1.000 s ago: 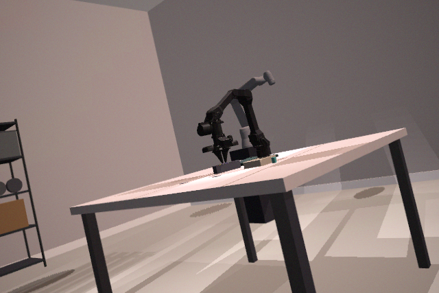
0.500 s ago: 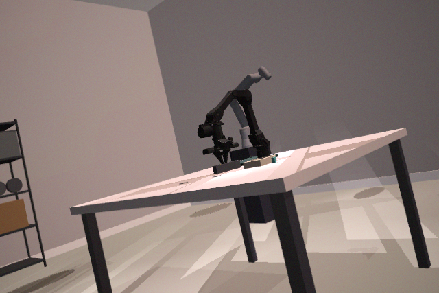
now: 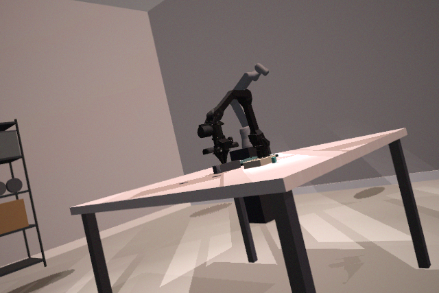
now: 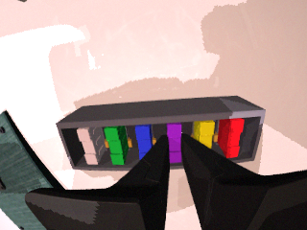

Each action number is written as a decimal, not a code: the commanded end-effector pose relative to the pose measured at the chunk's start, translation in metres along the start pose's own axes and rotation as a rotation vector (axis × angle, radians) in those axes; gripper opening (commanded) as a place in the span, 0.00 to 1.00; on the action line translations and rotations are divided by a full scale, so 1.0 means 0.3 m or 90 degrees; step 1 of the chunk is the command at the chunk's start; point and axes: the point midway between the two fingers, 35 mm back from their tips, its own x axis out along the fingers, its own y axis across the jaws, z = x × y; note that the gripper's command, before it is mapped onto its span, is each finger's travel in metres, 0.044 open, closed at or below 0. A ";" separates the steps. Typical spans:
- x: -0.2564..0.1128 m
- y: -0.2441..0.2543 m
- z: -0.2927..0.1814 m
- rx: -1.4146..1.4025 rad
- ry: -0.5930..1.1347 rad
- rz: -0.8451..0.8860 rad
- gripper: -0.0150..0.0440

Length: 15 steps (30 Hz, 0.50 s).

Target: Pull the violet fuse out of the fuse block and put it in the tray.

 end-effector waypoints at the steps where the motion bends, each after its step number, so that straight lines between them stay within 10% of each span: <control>1: -0.004 0.000 0.000 0.000 0.000 0.000 0.25; 15: -0.027 -0.002 0.000 0.000 0.001 0.000 0.25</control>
